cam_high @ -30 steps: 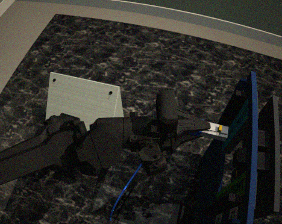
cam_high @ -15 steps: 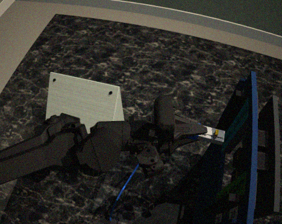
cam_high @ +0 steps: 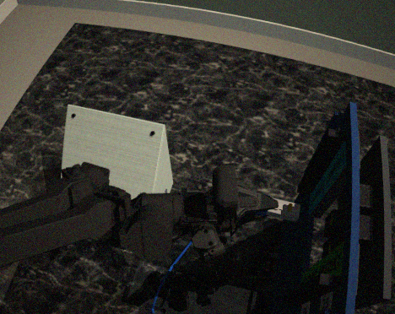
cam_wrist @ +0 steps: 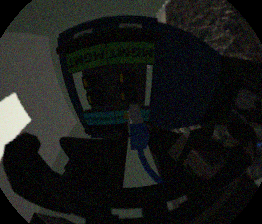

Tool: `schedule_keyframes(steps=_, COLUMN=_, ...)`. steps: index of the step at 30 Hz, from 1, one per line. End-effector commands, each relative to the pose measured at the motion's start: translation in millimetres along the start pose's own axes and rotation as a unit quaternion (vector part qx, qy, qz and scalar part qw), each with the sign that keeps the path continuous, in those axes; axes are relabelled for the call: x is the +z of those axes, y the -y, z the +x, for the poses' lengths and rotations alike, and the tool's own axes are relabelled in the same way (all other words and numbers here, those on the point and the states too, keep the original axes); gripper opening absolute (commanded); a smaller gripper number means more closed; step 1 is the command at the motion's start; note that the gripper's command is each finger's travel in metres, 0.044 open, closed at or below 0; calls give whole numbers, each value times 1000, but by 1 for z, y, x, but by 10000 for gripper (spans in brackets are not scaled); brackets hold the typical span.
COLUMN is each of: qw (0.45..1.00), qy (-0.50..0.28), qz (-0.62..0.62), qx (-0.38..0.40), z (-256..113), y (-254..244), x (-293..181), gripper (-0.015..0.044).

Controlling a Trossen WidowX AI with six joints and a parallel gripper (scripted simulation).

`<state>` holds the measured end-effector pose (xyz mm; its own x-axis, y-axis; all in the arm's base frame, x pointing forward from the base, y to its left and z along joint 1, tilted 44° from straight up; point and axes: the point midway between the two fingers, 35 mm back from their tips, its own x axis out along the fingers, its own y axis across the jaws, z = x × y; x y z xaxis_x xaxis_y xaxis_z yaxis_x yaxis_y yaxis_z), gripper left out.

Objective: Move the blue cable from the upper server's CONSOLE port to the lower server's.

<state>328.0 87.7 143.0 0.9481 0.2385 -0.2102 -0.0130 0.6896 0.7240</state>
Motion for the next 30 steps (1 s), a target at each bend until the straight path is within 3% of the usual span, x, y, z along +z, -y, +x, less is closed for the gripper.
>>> schedule_keyframes(steps=1, qw=1000, qy=-2, qz=-4, qx=7, z=-2, y=5, x=-1, gripper=0)
schedule_keyframes(steps=30, qw=1000, qy=-25, qz=-5, qx=8, z=9, y=0, x=9, gripper=0)
